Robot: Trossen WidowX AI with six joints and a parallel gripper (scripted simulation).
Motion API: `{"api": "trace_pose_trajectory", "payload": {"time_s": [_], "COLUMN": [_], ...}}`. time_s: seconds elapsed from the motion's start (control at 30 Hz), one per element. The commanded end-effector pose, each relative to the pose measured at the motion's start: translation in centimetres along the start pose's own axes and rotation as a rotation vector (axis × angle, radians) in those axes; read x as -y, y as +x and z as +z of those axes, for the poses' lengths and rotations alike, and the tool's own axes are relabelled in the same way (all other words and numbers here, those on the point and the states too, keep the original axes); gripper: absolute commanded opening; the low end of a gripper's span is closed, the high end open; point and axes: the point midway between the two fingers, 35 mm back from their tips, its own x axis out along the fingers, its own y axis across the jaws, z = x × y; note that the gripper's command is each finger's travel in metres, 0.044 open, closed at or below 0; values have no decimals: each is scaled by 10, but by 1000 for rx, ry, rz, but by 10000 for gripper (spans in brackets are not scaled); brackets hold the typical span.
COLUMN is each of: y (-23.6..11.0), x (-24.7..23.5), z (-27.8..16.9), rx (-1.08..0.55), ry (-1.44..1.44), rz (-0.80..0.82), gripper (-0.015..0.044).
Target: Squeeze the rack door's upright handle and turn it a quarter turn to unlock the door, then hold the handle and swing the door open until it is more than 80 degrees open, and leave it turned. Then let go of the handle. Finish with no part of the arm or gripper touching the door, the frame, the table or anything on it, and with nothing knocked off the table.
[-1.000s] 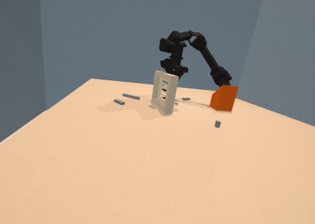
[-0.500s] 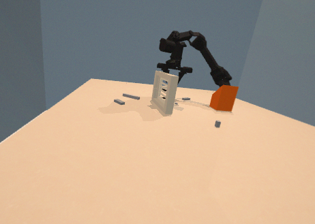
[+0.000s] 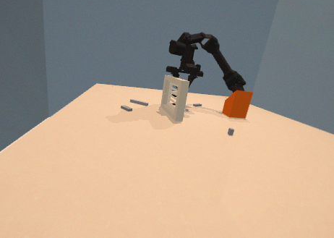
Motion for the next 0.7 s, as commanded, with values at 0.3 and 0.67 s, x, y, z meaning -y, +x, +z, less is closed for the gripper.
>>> {"api": "trace_pose_trajectory", "payload": {"time_s": [0.3, 0.67], "y": [2, 2], "x": [1, 1], "z": [2, 2], "rx": [4, 4], "ry": [-236, -236], "rz": [2, 2], "gripper": [281, 208]}}
